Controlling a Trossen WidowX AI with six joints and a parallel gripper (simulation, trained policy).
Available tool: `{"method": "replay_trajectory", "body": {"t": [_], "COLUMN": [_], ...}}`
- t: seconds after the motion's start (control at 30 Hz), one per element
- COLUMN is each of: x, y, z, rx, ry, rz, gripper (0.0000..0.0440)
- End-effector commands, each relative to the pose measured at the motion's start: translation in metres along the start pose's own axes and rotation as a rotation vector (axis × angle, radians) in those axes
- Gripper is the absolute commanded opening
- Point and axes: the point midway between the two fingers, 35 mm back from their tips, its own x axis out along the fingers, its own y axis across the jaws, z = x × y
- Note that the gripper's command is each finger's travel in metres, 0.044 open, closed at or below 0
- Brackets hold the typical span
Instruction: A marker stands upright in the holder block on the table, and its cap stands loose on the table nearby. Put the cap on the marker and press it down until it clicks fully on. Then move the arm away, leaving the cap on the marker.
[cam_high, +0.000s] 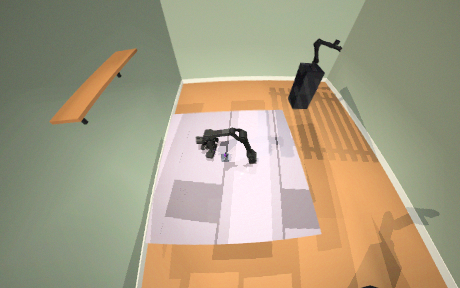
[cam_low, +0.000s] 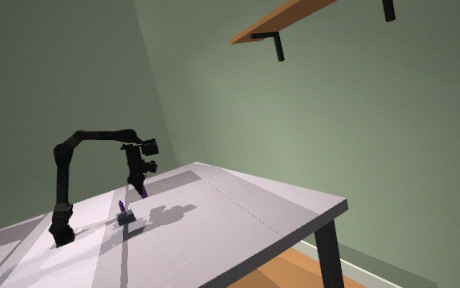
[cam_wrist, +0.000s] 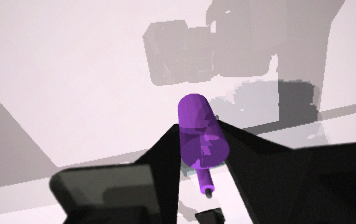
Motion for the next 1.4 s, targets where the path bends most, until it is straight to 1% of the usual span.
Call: {"method": "replay_trajectory", "body": {"t": [0.0, 0.3, 0.67, 0.97, 1.37], "x": [-0.014, -0.030, -0.034, -0.031, -0.022], "y": [0.005, 0.003, -0.005, -0.006, -0.009], "z": [-0.010, -0.042, -0.073, -0.088, -0.096], "rx": [-0.018, -0.033, -0.033, -0.035, -0.027], "ry": [-0.002, 0.045, 0.088, 0.097, 0.094], "rz": [0.015, 0.017, 0.018, 0.019, 0.021], "gripper": [0.0008, 0.0000, 0.0000, 0.0000, 0.0000]}}
